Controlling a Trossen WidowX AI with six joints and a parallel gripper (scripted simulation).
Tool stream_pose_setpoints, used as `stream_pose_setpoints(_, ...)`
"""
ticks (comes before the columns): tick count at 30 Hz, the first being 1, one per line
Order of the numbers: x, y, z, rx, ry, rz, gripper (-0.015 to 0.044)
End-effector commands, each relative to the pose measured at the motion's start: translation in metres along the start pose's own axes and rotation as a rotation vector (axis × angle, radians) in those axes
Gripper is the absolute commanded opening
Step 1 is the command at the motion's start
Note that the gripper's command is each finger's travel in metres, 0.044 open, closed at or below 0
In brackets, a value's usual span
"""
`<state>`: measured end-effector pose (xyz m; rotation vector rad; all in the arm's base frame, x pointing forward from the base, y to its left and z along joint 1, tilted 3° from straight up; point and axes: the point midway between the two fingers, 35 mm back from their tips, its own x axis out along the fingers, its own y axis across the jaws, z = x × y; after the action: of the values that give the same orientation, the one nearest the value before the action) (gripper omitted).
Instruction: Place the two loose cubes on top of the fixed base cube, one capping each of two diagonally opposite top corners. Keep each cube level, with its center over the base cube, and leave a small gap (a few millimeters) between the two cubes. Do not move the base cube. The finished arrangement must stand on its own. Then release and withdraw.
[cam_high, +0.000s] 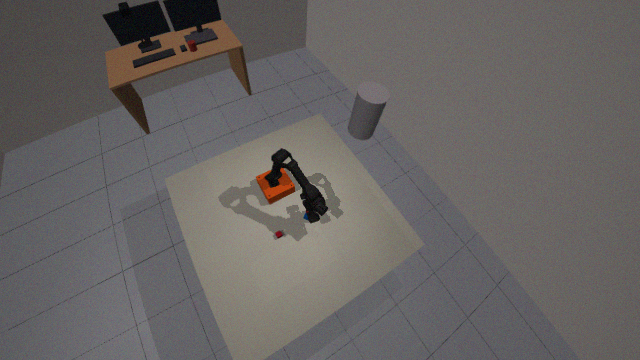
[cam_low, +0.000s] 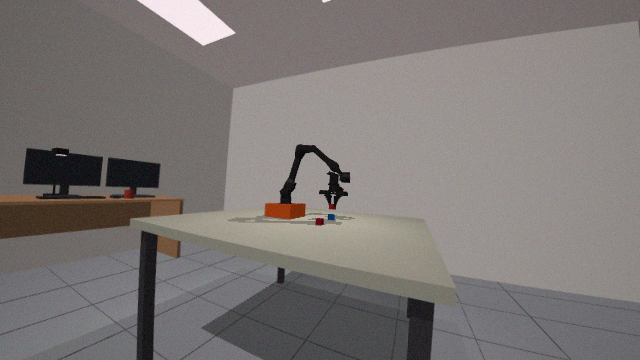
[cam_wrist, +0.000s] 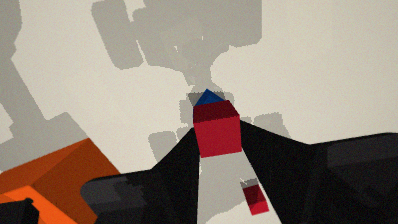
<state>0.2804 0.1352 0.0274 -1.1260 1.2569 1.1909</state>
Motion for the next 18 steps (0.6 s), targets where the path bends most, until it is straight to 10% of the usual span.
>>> stream_pose_setpoints(1, 0.002, 0.000, 0.009, -0.031, -0.008, -0.002, 0.0105)
stream_pose_setpoints(18, 0.019, -0.001, 0.010, -0.031, -0.008, -0.002, 0.0105)
